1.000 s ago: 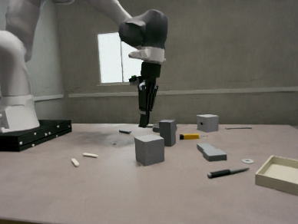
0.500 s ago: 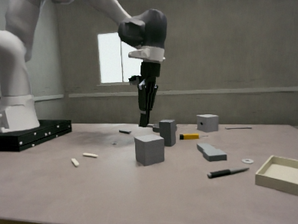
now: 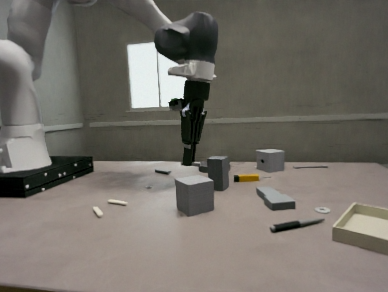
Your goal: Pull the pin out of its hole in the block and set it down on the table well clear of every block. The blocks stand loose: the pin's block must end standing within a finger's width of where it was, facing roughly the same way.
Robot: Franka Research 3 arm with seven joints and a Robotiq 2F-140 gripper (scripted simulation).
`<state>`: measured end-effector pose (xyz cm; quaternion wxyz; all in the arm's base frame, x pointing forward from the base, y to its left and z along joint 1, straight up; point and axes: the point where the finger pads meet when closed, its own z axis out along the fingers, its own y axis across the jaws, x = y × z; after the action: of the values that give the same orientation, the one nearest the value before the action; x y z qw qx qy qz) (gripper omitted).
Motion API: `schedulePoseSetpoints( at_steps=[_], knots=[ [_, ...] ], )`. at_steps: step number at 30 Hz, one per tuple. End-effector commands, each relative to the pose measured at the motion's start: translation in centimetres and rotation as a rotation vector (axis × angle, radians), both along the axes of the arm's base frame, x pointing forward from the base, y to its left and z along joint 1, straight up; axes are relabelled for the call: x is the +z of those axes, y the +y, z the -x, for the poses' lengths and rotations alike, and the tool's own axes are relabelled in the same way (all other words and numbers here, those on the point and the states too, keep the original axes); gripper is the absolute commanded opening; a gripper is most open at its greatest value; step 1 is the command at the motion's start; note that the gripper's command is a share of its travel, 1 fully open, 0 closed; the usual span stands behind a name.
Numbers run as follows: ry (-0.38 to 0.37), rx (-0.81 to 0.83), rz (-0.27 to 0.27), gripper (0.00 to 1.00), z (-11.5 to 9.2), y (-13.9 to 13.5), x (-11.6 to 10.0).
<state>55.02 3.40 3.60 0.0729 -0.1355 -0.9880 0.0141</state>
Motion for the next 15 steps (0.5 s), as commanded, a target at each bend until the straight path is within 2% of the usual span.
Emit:
schedulePoseSetpoints(
  at_steps=[1, 15],
  knots=[
    [0.005, -0.002, 0.004, 0.10, 0.09, -0.07, -0.13],
    [0.013, -0.002, -0.011, 0.10, 0.41, -0.05, -0.16]
  ],
)
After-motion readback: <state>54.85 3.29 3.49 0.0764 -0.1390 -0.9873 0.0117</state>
